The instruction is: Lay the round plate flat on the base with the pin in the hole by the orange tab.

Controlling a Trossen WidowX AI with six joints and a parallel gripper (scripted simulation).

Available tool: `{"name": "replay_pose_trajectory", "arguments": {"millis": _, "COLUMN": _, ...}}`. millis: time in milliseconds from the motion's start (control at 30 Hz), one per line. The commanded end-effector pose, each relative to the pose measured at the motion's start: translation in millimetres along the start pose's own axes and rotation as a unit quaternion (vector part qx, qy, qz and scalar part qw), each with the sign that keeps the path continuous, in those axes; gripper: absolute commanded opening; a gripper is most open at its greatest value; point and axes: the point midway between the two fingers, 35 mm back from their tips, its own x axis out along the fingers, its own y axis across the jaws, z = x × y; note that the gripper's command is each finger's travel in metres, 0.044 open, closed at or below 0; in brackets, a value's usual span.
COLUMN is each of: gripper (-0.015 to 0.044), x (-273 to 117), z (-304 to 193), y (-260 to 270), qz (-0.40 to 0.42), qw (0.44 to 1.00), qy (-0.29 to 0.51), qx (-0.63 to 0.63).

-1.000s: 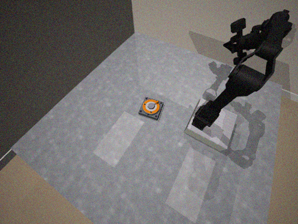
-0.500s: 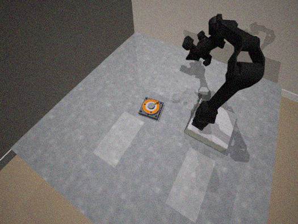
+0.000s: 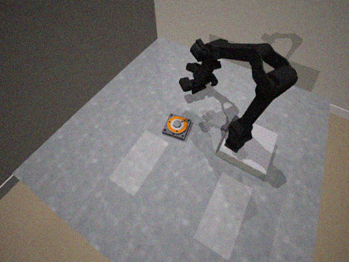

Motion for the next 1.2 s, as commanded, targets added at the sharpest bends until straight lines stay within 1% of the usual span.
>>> {"name": "replay_pose_trajectory", "arguments": {"millis": 0, "gripper": 0.0, "x": 28, "z": -30, "y": 38, "qz": -0.034, "qw": 0.988, "qy": 0.053, "qx": -0.14}}
{"name": "replay_pose_trajectory", "arguments": {"millis": 67, "gripper": 0.0, "x": 32, "z": -32, "y": 44, "qz": -0.039, "qw": 0.985, "qy": 0.059, "qx": -0.16}}
{"name": "replay_pose_trajectory", "arguments": {"millis": 200, "gripper": 0.0, "x": 51, "z": -49, "y": 75, "qz": -0.065, "qw": 0.955, "qy": 0.091, "qx": -0.276}}
{"name": "replay_pose_trajectory", "arguments": {"millis": 267, "gripper": 0.0, "x": 54, "z": -53, "y": 80, "qz": -0.07, "qw": 0.948, "qy": 0.096, "qx": -0.296}}
{"name": "replay_pose_trajectory", "arguments": {"millis": 567, "gripper": 0.0, "x": 54, "z": -59, "y": 77, "qz": -0.07, "qw": 0.948, "qy": 0.097, "qx": -0.296}}
{"name": "replay_pose_trajectory", "arguments": {"millis": 867, "gripper": 0.0, "x": 99, "z": -64, "y": 68, "qz": -0.07, "qw": 0.948, "qy": 0.097, "qx": -0.296}}
{"name": "replay_pose_trajectory", "arguments": {"millis": 1167, "gripper": 0.0, "x": 99, "z": -67, "y": 67, "qz": -0.07, "qw": 0.948, "qy": 0.097, "qx": -0.296}}
